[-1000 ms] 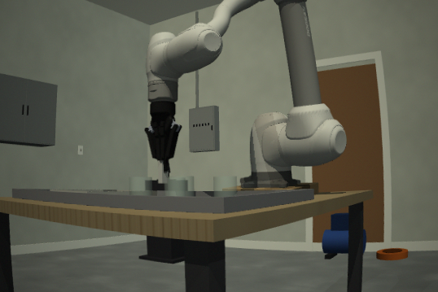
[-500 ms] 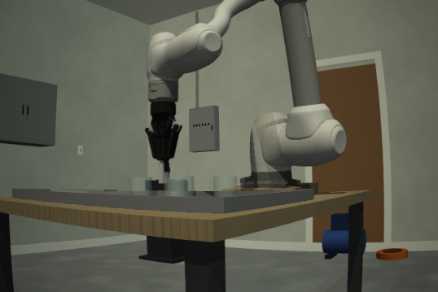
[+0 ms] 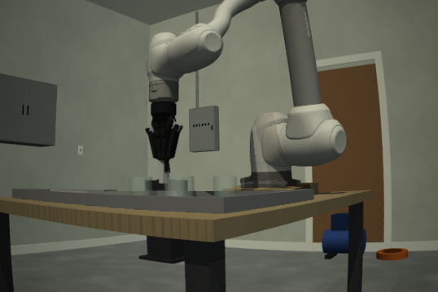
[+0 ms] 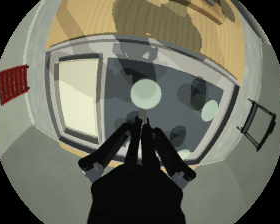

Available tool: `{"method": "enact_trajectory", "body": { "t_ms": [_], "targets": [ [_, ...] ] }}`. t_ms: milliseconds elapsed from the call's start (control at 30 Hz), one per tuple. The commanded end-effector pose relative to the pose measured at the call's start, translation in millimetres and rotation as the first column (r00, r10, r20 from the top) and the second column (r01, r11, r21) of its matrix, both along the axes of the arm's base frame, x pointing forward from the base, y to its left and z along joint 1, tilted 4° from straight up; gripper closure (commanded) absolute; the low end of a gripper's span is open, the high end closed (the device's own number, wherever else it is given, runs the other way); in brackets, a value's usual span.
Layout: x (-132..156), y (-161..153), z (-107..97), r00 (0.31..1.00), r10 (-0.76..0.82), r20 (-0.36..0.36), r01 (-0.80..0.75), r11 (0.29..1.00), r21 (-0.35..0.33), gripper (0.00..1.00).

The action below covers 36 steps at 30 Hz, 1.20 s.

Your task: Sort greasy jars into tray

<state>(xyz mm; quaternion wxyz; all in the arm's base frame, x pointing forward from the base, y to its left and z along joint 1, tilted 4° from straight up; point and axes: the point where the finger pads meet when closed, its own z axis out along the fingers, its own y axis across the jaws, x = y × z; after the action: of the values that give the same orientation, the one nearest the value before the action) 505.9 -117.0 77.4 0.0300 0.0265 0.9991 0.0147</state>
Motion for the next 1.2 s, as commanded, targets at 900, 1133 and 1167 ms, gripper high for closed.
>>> {"method": "enact_trajectory", "body": {
  "t_ms": [900, 1133, 1167],
  "targets": [
    [-3.5, 0.2, -0.1, 1.000, 0.000, 0.000, 0.000, 1.000, 0.000, 1.00],
    [-4.1, 0.2, -0.1, 1.000, 0.000, 0.000, 0.000, 1.000, 0.000, 1.00],
    [-4.3, 0.3, 0.0, 1.000, 0.000, 0.000, 0.000, 1.000, 0.000, 1.00]
  ]
}}
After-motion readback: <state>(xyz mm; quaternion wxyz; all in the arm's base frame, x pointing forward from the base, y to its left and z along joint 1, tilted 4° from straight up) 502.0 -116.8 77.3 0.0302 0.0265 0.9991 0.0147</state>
